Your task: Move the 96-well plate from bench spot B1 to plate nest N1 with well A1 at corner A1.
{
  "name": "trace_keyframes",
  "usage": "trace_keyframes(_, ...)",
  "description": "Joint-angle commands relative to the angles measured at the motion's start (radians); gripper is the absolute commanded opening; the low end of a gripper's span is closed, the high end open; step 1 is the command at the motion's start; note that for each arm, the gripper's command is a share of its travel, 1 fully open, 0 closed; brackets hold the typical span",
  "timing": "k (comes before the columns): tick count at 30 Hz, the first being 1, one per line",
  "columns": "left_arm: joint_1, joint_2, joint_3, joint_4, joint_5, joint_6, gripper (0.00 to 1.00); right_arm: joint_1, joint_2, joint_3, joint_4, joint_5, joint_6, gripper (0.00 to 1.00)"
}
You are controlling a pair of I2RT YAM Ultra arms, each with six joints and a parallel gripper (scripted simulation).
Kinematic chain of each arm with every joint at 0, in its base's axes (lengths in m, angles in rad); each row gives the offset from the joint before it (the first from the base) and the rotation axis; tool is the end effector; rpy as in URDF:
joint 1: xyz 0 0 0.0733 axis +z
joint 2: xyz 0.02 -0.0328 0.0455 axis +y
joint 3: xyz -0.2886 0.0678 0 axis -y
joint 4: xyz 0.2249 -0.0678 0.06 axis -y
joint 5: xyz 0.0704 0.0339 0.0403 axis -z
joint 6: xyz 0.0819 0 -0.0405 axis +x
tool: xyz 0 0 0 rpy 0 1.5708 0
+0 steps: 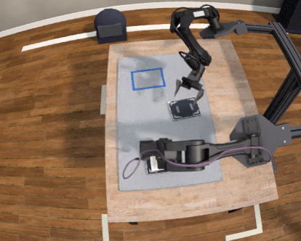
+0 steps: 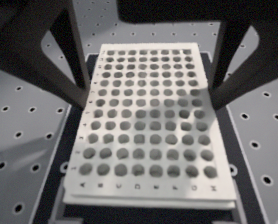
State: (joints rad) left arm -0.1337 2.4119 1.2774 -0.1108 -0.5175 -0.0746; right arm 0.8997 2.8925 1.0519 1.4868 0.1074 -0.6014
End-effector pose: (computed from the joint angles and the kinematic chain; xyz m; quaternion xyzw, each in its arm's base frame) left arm 0.4313 -0.0160 -0.0015 -0.0133 0.9547 0.2348 0.1820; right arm 0.2796 0.3398 -0.0956 -0.5364 0.6201 0.0413 0.5710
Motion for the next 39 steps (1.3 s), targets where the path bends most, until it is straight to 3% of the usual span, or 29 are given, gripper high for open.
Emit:
trace_keyframes(1,-0.010,-0.018,-0.025,0.033,-0.005,-0.011,0.79,0.010,-0.018,0.011,0.002,-0.007,-0.001,1.00)
trace_keyframes(39,-0.029,-0.061,-0.055,0.051,-0.012,-0.022,0.79,0.010,-0.018,0.011,0.002,-0.007,-0.001,1.00)
